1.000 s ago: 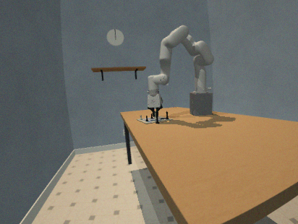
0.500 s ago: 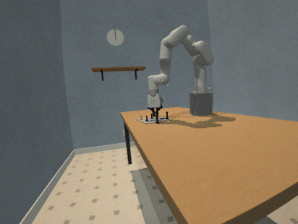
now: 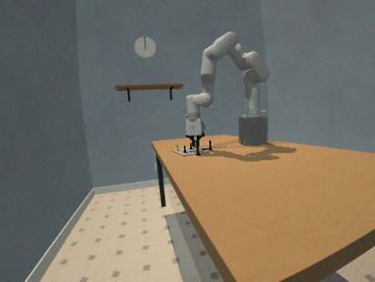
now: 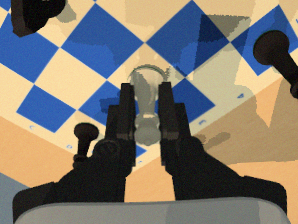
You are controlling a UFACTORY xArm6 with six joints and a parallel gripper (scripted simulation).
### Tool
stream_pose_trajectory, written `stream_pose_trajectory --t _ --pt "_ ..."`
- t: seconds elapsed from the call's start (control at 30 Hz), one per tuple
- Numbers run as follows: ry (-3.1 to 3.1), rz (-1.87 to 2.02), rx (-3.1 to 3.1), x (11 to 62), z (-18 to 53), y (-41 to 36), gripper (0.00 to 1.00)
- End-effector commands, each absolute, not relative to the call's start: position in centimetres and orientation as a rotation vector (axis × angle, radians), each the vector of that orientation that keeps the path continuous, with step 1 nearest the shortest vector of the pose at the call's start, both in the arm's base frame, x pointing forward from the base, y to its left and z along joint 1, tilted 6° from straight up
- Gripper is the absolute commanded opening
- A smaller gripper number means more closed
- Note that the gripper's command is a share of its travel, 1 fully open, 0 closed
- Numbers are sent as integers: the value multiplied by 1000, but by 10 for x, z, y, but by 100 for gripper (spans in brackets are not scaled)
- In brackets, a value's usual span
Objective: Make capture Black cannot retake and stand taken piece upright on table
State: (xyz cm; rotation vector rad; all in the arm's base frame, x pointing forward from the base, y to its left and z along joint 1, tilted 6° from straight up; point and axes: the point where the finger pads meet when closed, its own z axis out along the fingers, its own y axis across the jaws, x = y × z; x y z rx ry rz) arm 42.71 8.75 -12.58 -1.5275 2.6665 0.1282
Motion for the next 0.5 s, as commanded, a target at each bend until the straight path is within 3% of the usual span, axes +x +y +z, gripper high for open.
stream_pose_trajectory --t 0.0,0.47 --pt "2664 126 -1526 429 -125 88 0" --pt "2664 126 -1526 429 -129 88 0"
